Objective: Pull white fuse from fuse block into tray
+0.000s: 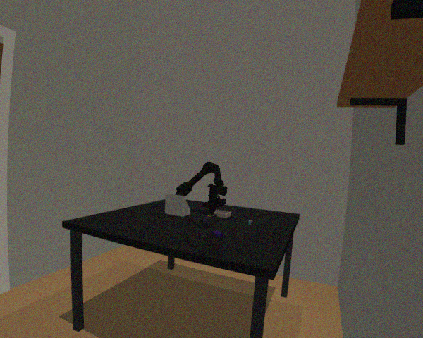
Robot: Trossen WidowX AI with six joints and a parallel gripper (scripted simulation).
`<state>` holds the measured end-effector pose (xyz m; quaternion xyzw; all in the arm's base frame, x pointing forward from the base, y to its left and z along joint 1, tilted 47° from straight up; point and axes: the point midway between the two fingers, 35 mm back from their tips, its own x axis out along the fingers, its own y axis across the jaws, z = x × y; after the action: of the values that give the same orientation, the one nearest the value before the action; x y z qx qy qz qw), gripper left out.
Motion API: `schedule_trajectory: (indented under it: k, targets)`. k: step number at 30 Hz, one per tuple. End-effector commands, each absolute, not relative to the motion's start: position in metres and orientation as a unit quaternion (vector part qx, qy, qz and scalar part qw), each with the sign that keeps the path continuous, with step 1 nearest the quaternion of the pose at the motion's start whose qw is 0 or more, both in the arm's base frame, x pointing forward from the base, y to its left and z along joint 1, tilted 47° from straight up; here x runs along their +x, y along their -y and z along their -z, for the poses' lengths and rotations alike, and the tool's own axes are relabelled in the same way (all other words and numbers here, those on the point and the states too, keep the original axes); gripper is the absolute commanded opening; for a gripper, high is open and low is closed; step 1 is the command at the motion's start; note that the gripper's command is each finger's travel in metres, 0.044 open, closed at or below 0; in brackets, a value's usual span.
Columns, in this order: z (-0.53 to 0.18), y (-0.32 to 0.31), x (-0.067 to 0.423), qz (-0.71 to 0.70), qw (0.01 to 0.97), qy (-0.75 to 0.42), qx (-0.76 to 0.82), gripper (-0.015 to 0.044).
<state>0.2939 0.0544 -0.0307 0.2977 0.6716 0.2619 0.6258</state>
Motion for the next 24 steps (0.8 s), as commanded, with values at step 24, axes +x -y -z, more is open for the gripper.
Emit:
schedule_trajectory:
  k: [24]
  targets:
    - [0.0217,-0.0445,0.2952,-0.263,0.627,-0.671,0.296,0.0000]
